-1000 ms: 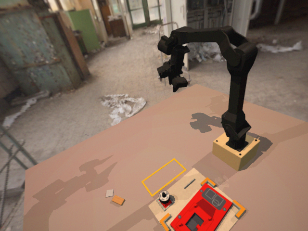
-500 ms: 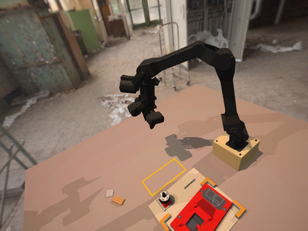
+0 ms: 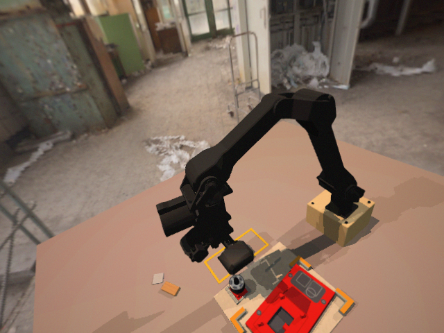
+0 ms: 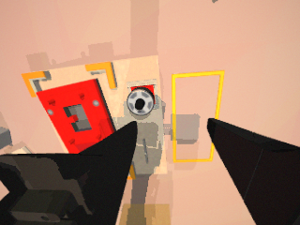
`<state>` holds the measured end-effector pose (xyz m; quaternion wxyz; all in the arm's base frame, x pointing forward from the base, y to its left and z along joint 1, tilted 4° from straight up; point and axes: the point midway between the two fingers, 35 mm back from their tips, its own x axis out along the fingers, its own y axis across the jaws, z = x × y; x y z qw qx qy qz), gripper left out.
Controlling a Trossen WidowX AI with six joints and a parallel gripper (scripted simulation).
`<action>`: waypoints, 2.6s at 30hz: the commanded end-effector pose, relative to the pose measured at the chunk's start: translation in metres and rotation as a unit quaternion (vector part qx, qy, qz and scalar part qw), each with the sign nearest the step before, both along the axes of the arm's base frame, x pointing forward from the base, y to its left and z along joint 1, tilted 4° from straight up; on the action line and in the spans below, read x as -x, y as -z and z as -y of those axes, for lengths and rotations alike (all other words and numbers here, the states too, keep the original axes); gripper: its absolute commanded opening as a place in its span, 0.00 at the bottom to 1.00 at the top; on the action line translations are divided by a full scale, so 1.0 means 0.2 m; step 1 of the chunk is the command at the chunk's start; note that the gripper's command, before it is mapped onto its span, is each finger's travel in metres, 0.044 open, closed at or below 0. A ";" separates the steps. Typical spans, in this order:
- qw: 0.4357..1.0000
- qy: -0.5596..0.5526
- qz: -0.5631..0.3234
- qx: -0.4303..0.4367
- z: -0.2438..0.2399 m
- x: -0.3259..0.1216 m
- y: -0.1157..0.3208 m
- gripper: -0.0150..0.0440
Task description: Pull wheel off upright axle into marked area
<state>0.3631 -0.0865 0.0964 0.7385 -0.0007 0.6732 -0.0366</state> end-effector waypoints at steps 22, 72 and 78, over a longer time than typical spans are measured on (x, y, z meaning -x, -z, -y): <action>1.000 -0.008 -0.009 0.003 -0.17 -0.03 0.40 0.76; 1.000 -0.006 -0.015 0.001 -0.17 -0.02 0.40 0.25; 1.000 -0.006 -0.014 0.001 -0.17 -0.02 0.39 0.25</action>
